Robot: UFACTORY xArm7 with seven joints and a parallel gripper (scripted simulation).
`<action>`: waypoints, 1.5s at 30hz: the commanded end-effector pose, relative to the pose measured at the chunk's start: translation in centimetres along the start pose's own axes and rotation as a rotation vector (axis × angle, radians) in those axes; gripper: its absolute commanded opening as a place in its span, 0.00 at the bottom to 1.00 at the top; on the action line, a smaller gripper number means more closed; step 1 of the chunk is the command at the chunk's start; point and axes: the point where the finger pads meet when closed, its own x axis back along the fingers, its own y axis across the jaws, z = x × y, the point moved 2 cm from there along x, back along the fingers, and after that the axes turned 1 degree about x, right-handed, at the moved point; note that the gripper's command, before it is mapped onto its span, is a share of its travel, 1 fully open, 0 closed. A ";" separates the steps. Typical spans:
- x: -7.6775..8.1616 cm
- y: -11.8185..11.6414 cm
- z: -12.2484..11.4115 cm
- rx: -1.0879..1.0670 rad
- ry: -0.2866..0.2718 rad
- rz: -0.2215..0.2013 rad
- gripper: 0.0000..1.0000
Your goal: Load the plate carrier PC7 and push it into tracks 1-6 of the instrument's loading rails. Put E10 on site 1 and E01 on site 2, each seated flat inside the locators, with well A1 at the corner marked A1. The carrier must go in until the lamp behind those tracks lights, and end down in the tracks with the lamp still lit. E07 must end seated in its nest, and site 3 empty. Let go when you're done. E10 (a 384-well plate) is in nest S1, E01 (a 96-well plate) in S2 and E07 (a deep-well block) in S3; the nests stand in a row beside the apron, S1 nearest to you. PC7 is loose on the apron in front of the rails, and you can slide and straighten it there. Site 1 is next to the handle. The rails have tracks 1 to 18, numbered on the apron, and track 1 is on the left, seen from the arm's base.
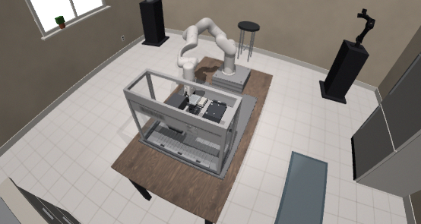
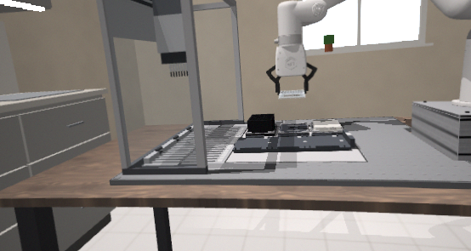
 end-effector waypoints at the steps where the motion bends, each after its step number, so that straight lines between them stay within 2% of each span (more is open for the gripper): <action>1: 0.2 -0.2 -1.0 0.066 0.001 0.004 0.00; 10: 0.1 -0.6 -5.5 0.366 0.001 0.004 0.00; 12: 0.1 -0.6 -5.5 0.366 0.001 0.004 0.00; 27: 0.1 -1.3 -13.0 0.866 0.002 0.004 0.00; 29: 0.1 -1.3 -13.0 0.866 0.002 0.004 0.00; 39: 0.1 -1.8 -18.0 1.199 0.002 0.004 0.00; 45: 0.1 -1.8 -18.2 1.366 0.002 0.004 0.00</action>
